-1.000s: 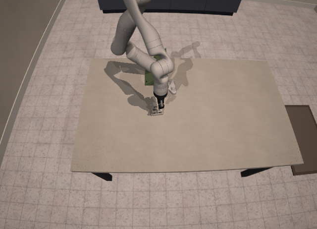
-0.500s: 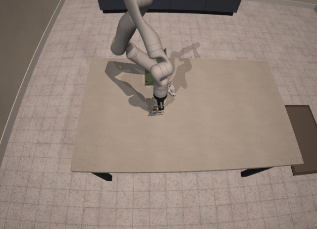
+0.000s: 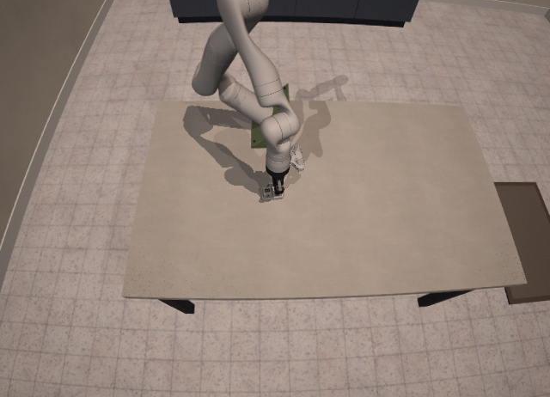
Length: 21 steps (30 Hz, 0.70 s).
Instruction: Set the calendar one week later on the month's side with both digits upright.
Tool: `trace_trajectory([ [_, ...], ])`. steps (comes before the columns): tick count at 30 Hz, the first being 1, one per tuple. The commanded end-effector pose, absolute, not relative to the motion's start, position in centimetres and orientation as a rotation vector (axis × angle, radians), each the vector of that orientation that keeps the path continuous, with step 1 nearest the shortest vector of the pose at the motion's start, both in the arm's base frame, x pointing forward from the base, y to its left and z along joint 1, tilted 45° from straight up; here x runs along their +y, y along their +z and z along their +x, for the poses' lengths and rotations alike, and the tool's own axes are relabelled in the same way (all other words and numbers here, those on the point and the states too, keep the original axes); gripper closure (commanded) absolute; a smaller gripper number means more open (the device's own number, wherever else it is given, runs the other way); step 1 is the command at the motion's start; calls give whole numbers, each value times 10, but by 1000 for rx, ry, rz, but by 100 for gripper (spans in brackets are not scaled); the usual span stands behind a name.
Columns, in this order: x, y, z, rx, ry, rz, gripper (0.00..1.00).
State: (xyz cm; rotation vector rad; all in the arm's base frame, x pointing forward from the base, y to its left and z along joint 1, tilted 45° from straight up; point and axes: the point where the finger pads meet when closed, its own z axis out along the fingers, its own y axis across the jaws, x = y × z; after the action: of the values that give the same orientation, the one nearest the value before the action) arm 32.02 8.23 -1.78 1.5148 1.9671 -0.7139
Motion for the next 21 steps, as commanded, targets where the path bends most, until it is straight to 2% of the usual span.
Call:
trace_trajectory([
  [1,79,-22,319,1968,-716,1517,54],
  [21,77,-25,319,1969,-717,1514,54],
])
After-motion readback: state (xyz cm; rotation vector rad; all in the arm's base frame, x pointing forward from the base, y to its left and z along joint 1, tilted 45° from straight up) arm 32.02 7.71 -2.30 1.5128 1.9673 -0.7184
